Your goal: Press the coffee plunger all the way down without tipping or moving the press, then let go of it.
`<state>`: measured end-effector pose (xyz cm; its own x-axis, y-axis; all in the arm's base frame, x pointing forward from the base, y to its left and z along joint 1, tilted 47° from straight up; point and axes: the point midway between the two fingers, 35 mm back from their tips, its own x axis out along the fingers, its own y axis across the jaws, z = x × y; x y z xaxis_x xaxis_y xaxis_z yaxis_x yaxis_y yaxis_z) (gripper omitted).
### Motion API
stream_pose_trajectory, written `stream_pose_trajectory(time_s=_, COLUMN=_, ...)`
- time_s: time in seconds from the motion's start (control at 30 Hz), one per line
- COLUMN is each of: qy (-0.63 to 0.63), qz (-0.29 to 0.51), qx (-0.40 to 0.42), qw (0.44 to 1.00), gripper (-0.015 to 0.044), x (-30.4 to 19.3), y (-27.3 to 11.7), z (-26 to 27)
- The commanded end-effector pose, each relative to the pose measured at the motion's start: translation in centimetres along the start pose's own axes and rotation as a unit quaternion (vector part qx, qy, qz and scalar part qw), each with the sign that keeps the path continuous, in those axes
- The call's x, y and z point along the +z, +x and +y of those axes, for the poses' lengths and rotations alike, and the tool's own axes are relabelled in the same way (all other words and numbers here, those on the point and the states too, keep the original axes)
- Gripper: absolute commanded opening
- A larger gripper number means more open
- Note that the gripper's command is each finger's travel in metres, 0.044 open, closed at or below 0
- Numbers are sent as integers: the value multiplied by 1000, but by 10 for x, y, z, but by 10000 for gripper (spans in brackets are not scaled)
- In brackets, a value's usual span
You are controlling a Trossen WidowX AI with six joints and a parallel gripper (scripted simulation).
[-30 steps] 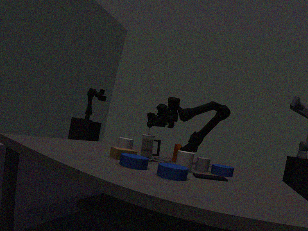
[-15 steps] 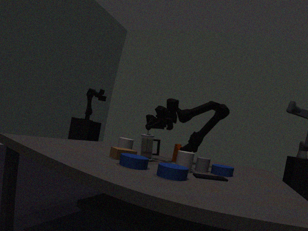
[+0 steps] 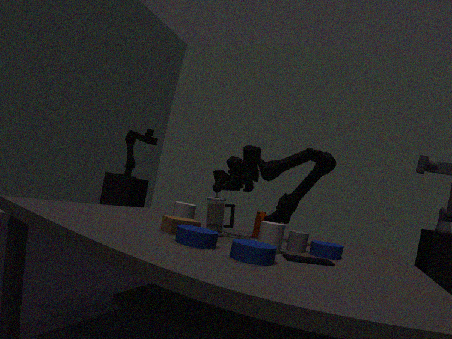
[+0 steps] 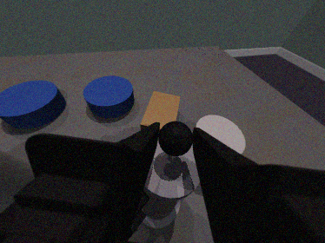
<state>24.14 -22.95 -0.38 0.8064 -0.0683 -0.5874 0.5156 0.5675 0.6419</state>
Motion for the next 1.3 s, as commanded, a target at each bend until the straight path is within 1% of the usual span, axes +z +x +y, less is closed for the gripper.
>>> stream_pose_trajectory(time_s=0.0, qy=9, qz=15, qx=3, qw=1000, gripper=113, x=-9, y=4, z=0)
stream_pose_trajectory(time_s=1.17, qy=5, qz=6, qx=2, qw=1000, gripper=113, x=-2, y=3, z=-2)
stream_pose_trajectory(time_s=1.27, qy=5, qz=6, qx=2, qw=1000, gripper=191, x=-2, y=3, z=-2)
